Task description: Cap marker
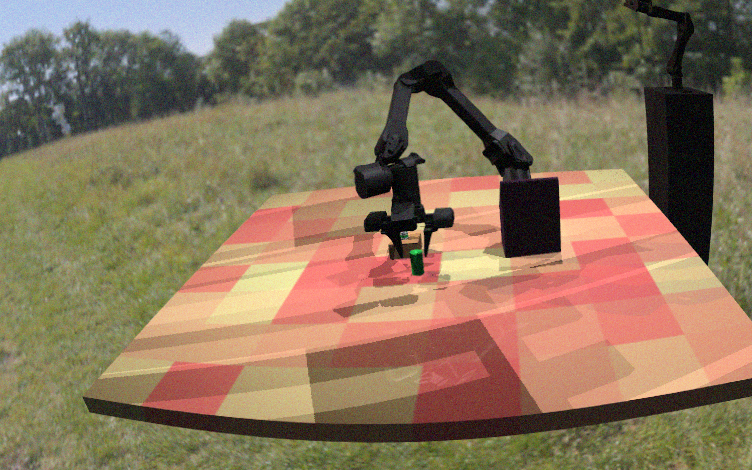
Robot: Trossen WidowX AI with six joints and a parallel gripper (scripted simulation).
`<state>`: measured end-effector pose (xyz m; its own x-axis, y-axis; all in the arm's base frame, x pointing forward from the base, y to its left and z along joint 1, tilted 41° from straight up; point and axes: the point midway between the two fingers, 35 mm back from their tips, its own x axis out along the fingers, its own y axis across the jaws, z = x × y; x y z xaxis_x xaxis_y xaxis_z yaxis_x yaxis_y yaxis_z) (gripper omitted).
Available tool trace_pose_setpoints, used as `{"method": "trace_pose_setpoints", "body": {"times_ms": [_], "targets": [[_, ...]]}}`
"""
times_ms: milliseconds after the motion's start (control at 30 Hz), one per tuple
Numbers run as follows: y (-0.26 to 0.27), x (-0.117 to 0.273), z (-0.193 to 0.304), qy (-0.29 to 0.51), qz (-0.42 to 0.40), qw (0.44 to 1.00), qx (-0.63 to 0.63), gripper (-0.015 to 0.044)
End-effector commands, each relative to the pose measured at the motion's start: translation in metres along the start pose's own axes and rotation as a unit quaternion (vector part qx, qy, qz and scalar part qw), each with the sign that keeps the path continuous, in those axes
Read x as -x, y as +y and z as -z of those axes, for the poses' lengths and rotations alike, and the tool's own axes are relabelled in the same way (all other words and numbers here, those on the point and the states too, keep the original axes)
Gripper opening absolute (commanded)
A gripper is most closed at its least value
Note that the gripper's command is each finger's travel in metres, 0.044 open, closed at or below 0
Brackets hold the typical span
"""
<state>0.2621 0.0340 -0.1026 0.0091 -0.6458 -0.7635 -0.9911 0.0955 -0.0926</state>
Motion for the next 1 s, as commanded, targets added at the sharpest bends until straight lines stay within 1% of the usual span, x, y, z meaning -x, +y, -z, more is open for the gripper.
{"method": "trace_pose_setpoints", "body": {"times_ms": [0,433,533,867,967], "targets": [[0.004,-0.009,0.002,0.006,-0.002,1.0,0.006,0.0241],[0.005,-0.026,0.003,0.007,-0.002,1.0,0.006,0.0241],[0.005,-0.026,0.002,0.007,-0.002,1.0,0.006,0.0163],[0.004,-0.026,0.003,0.007,-0.002,1.0,0.006,0.0096],[0.004,-0.022,0.002,0.007,-0.002,1.0,0.006,0.0017]]}}
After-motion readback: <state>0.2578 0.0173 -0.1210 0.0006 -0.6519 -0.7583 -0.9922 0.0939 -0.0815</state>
